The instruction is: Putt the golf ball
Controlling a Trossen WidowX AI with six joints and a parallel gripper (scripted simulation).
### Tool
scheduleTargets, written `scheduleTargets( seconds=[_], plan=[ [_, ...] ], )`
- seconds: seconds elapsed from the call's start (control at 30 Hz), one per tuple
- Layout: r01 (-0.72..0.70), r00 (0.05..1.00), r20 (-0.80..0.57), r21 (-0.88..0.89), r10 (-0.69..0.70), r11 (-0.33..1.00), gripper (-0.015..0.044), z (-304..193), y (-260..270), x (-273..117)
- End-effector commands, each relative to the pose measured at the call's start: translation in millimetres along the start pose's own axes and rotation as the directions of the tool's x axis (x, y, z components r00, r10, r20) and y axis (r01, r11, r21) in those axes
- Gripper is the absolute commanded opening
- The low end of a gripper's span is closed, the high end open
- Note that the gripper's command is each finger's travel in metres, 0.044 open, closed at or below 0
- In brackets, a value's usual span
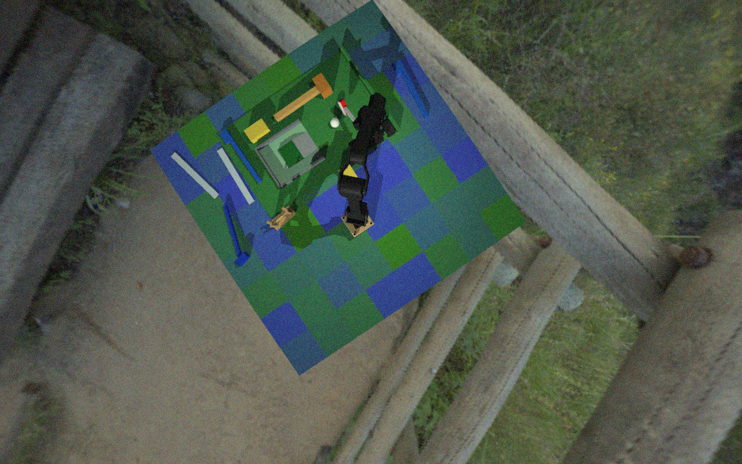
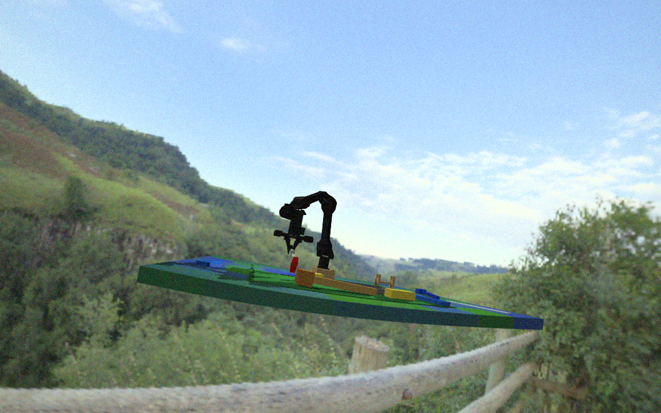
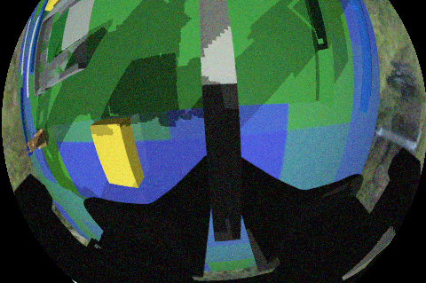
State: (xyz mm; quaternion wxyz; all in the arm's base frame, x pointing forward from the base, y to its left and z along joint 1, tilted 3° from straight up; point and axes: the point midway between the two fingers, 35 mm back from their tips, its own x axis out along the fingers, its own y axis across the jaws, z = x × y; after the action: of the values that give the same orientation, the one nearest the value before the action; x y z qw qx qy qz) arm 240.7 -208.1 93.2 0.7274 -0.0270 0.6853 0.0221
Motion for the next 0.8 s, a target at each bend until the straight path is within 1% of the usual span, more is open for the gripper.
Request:
scheduleTargets(
  seconds=[0.0, 0.37, 0.77],
  plan=[
    [0.001, 1.0, 0.001, 0.005, -0.001, 1.0, 0.0, 0.3, -0.2, 7.9],
    [0.001, 1.0, 0.001, 0.005, -0.001, 1.0, 0.0, 0.1, 0.2, 24.4],
    [-0.002, 1.0, -0.002, 0.0, 0.002, 1.0, 0.0, -0.4, -0.2, 21.6]
  ],
)
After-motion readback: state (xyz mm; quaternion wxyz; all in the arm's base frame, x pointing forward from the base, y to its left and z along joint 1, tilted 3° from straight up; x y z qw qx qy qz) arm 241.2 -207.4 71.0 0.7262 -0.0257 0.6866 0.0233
